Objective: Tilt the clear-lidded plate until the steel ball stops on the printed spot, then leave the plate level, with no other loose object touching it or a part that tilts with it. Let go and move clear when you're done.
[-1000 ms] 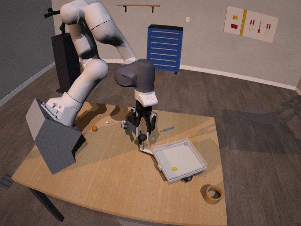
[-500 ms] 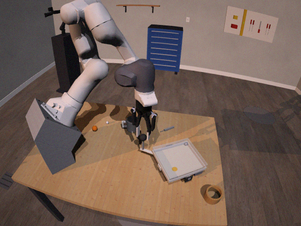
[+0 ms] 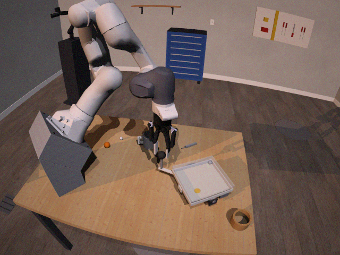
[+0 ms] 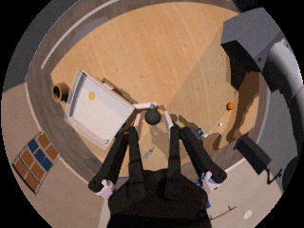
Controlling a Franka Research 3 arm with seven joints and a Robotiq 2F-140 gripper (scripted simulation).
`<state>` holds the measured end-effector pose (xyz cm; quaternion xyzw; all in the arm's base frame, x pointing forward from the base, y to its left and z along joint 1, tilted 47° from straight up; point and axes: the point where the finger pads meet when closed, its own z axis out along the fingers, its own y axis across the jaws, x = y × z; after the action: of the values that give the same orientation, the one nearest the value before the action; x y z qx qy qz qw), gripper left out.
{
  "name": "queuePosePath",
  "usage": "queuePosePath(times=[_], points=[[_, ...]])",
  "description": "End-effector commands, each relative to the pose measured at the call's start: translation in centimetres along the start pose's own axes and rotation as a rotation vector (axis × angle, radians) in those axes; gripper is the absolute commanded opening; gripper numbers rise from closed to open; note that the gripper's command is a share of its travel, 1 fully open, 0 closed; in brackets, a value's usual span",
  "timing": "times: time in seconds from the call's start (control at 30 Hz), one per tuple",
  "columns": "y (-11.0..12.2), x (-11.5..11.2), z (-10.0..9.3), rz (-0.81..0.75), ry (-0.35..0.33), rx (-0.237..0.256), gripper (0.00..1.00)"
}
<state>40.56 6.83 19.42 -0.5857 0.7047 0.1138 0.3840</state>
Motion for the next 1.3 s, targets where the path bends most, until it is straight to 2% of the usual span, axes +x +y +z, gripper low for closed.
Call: queuePosePath(times=[0.0,1.27], points=[[0.0,0.0,0.2,0.004,0.000,0.000,0.36],[0.0,0.1,3.2,0.004,0.000,0.000,0.36]])
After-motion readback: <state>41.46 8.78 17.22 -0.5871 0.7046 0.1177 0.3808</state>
